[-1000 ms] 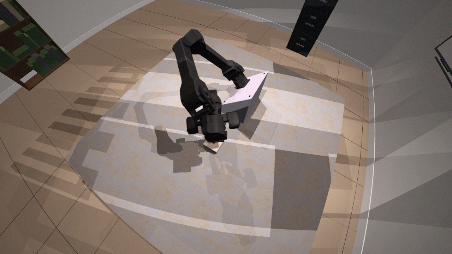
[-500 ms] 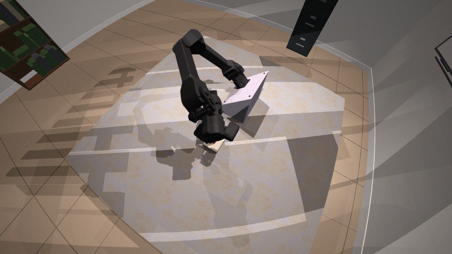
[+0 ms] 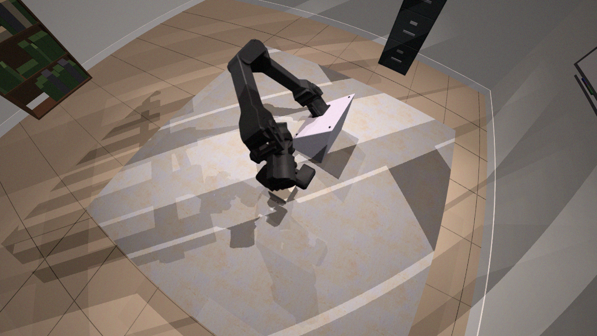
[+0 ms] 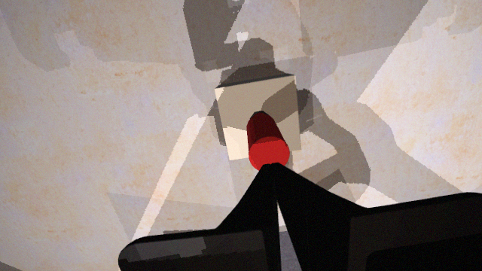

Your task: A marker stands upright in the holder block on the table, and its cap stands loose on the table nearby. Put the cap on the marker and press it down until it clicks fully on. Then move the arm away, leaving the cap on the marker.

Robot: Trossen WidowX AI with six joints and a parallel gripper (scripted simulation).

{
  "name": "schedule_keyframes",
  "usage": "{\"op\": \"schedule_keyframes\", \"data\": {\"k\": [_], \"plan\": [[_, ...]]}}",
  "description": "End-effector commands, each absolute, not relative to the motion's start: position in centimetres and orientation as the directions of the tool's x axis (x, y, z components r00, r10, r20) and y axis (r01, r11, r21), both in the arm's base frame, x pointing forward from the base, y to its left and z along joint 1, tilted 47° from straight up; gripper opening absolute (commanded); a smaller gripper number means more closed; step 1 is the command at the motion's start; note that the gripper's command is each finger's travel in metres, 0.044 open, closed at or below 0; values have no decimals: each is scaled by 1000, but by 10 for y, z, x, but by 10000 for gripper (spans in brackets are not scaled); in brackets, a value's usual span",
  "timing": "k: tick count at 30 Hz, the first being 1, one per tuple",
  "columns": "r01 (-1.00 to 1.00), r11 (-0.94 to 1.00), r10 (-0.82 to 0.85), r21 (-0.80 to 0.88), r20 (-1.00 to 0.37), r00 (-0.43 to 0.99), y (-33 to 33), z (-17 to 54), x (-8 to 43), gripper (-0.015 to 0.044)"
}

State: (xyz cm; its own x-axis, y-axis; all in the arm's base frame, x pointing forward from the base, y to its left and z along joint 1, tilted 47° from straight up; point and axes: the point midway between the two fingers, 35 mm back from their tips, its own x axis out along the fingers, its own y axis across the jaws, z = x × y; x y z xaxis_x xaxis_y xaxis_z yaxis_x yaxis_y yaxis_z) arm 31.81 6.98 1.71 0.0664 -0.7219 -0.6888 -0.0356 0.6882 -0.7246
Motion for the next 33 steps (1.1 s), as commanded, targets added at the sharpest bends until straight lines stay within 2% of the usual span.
{"op": "schedule_keyframes", "data": {"k": [1, 27, 33], "plan": [[-39, 684, -726, -729, -684, 67, 64, 13, 318, 0], [-34, 690, -720, -723, -690, 76, 52, 0, 322, 0], [-36, 693, -717, -720, -693, 74, 102, 44, 320, 0]]}}
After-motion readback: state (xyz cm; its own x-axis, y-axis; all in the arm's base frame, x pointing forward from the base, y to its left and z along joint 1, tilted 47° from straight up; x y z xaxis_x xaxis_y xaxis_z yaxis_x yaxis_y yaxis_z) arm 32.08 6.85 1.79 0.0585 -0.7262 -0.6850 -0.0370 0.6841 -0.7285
